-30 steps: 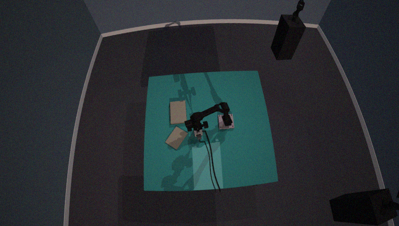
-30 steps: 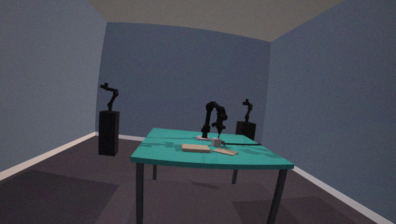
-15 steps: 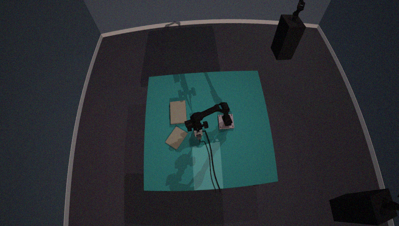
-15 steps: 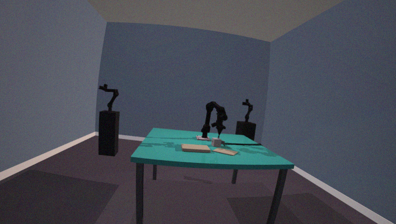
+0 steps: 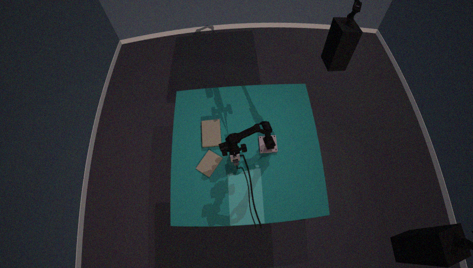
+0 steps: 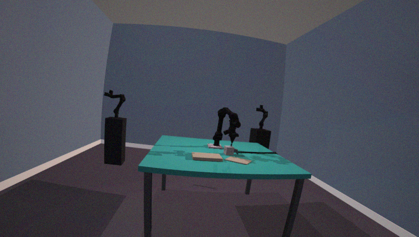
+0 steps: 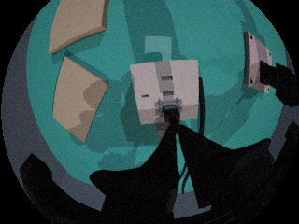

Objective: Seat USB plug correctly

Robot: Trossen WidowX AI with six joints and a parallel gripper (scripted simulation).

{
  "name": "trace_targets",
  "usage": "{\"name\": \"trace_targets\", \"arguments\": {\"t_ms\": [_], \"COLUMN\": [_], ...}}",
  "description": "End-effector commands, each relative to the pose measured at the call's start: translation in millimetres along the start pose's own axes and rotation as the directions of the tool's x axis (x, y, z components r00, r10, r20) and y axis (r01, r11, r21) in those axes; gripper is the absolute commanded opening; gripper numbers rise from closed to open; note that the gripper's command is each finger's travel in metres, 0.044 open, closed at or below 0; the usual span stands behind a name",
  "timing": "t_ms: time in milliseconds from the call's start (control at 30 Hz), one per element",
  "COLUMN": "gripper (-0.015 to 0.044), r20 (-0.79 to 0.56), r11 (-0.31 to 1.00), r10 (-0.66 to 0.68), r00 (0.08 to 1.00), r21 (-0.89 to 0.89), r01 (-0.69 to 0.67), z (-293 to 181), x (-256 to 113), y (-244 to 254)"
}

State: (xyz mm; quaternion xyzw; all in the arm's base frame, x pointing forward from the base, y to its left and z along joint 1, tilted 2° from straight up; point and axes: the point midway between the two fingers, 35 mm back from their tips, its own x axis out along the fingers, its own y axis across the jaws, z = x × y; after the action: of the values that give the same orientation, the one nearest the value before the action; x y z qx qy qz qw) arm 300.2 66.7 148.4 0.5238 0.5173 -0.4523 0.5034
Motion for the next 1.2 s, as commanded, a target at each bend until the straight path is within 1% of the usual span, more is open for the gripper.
{"name": "trace_targets", "arguments": {"t_ms": [0, 1167], "gripper": [0.0, 0.0], "r20": [-0.003, -0.003], "r11": [1.0, 1.0], "r10": [0.002, 0.002], "r00": [1.0, 1.0], "r21": [-0.004, -0.004], "r01": [-0.002, -0.002], "z": [-0.3, 0.1], "x": [0.7, 4.9], "y": [0.6, 0.6]}}
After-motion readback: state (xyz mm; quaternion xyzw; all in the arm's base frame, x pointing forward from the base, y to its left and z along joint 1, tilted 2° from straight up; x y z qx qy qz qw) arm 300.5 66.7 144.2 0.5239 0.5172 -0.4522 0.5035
